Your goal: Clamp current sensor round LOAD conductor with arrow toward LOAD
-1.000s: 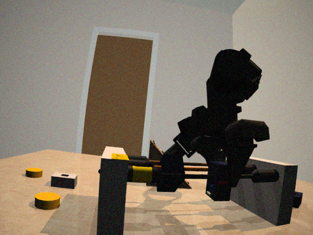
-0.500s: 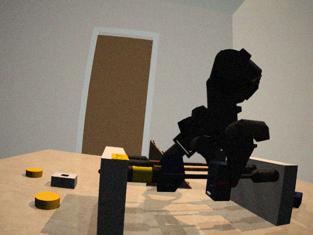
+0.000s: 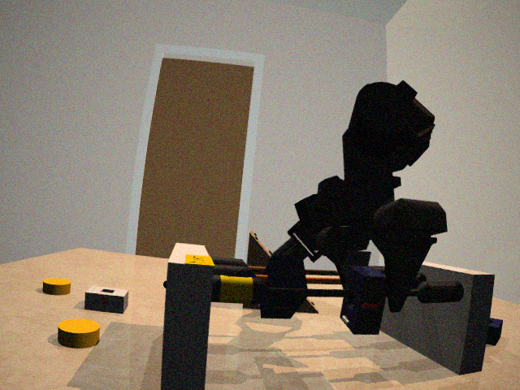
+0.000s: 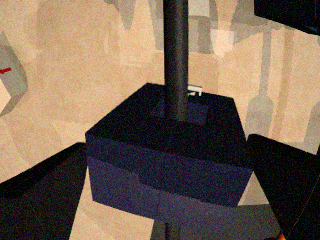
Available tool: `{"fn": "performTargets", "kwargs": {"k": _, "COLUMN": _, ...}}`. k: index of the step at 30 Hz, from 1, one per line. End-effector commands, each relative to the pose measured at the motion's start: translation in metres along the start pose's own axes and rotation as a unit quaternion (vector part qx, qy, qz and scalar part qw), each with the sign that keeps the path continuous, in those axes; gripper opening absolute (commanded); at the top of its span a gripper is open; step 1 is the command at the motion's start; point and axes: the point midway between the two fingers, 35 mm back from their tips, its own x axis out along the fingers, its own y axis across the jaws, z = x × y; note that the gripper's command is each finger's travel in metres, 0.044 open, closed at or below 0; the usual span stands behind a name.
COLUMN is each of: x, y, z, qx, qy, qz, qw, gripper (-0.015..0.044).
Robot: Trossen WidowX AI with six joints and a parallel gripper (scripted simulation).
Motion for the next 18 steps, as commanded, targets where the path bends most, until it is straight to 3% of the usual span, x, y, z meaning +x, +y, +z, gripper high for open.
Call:
{"fn": "performTargets", "kwargs": {"k": 1, "x": 0.0, "y": 0.0, "z": 0.0, "qx": 0.0, "qy": 0.0, "qz": 0.0, "qw": 1.0, "gripper": 0.044}}
{"fn": "performTargets", "kwargs": {"k": 7, "x": -0.003, "y": 0.0, "z": 0.001, "qx": 0.0, "qy": 0.0, "qz": 0.001, "qw": 1.0, "gripper": 0.044}}
{"fn": "performTargets", "kwargs": {"k": 13, "x": -0.09, "y": -0.007, "z": 0.022, "qx": 0.001, "qy": -0.01, "qz": 0.029, "qw": 1.0, "gripper": 0.044}}
{"fn": "performTargets", "kwargs": {"k": 18, "x": -0.093, "y": -0.008, "z": 0.022, "qx": 0.001, "qy": -0.01, "qz": 0.03, "qw": 1.0, "gripper": 0.044}}
